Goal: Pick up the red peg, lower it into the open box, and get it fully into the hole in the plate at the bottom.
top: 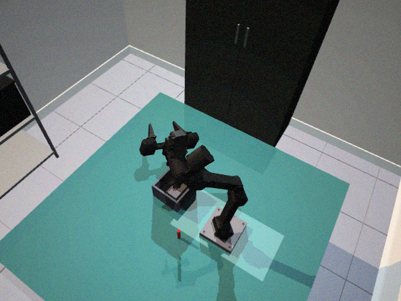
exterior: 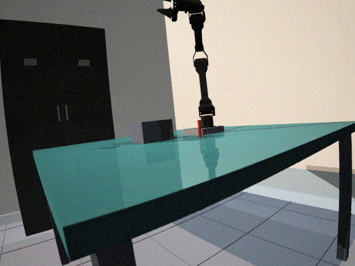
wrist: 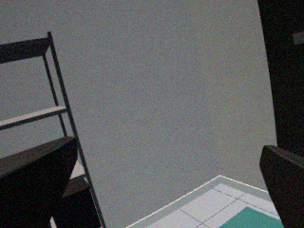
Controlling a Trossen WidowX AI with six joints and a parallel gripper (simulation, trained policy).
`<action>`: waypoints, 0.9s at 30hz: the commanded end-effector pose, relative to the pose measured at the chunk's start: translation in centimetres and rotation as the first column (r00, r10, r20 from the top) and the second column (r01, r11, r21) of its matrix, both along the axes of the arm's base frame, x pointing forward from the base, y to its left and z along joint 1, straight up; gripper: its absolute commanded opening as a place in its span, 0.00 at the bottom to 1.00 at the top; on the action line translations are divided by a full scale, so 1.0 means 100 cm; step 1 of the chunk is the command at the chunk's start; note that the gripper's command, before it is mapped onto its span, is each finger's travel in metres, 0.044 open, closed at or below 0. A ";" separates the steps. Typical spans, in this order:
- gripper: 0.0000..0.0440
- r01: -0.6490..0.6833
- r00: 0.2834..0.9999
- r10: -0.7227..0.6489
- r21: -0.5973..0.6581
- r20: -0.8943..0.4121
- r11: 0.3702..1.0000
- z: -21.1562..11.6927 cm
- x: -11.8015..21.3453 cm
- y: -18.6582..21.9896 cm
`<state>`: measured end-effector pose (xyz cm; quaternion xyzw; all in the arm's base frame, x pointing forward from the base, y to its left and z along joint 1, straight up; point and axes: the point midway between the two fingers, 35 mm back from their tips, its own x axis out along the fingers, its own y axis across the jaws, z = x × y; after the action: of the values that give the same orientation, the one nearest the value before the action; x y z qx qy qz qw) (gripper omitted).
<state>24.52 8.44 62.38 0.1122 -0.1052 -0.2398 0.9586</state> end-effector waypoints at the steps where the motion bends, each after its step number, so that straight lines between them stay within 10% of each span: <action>1: 0.97 -0.016 1.000 0.016 -0.006 0.017 1.000 0.001 0.001 0.003; 14: 1.00 -0.359 0.933 0.355 -0.113 -0.056 0.926 -0.092 0.057 0.091; 27: 0.99 -0.595 0.722 0.581 0.091 -0.375 0.798 -0.245 0.063 0.133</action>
<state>31.08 21.51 40.87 0.0716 0.0784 0.0511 0.9930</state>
